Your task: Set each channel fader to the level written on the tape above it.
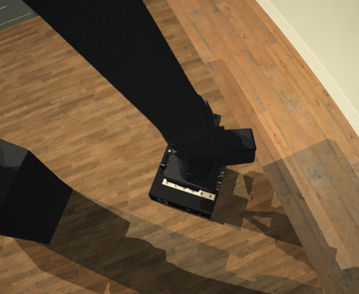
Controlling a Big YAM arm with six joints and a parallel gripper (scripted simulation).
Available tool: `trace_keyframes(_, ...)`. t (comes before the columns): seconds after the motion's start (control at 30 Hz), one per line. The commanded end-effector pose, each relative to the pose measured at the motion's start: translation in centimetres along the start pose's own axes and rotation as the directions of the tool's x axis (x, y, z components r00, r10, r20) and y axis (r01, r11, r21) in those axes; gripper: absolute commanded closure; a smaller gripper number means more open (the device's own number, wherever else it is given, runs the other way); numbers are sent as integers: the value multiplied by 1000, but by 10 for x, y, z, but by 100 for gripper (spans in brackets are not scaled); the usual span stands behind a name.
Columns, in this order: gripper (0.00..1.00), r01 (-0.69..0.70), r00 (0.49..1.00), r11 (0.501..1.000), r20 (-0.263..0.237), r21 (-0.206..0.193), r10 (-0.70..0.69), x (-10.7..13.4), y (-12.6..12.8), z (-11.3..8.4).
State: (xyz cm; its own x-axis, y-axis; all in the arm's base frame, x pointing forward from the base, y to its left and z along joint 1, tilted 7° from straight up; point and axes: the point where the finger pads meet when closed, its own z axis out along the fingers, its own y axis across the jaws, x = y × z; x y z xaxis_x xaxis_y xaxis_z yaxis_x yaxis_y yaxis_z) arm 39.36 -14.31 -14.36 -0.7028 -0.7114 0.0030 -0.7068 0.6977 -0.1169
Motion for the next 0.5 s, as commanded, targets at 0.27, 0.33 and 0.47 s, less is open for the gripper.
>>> trace_keyframes(0.27,100,11,999,999,30,54,-13,-10,-21,-17)
trace_keyframes(0.33,100,11,999,998,31,56,-12,-10,-22,-17)
trace_keyframes(0.47,100,8,999,998,35,64,-11,-10,-25,-16)
